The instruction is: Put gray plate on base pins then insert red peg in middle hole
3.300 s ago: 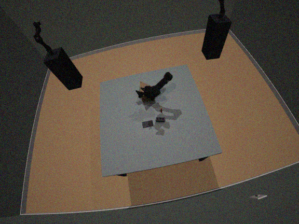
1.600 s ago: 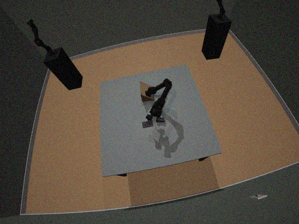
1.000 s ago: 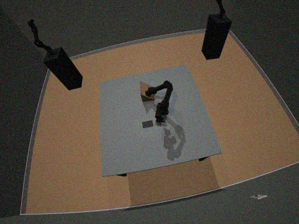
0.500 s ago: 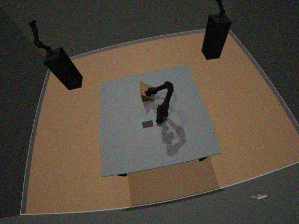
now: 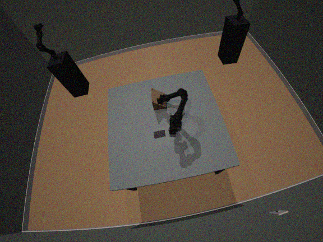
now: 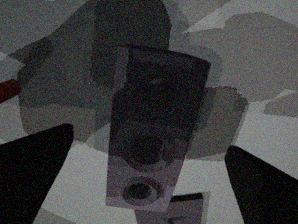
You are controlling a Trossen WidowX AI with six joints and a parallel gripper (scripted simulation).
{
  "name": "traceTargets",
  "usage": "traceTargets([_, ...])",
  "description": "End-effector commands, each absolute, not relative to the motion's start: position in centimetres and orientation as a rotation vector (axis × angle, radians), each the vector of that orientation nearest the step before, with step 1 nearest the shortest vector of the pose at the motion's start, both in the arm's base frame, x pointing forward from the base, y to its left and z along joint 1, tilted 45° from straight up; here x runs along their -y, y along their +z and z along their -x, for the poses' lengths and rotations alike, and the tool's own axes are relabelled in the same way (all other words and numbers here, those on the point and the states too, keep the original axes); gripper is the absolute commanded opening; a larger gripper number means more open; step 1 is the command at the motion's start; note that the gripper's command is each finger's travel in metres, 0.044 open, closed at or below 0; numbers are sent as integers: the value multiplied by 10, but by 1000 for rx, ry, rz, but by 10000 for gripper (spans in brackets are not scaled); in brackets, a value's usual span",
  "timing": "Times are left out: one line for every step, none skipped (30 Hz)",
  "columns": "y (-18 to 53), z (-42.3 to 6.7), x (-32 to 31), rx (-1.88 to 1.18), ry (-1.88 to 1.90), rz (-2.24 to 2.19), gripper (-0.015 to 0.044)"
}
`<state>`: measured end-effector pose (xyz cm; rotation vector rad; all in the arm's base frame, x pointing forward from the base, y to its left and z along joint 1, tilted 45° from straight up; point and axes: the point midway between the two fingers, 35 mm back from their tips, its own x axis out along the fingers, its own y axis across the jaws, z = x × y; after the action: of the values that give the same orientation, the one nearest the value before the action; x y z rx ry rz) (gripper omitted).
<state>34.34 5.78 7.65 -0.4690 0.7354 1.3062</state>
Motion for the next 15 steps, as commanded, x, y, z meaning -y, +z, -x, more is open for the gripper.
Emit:
traceTargets([71,-342,-62,-740,1307,458,440])
traceTargets([70,-343,-64,-740,1307,458,440])
traceTargets([69,-343,-65,-739,1307,458,440])
traceTargets([68,-343,-66,-739,1307,458,440])
traceTargets([66,-343,-67,-739,1307,458,440])
traceTargets([65,-343,-68,-739,1307,458,440])
traceTargets([64,-343,-69,-739,1307,457,440])
traceTargets([63,-343,-70,-739,1307,457,440])
traceTargets([62,-343,-72,-739,1307,457,440])
traceTargets([61,-343,-73,-739,1307,457,440])
traceTargets([60,-343,-74,-738,1307,457,440])
traceTargets([59,-344,-75,-738,1307,457,440])
traceTargets([58,-344,-76,-738,1307,457,440])
traceTargets([57,-344,-77,-738,1307,456,440])
traceTargets([56,-344,-78,-738,1307,456,440])
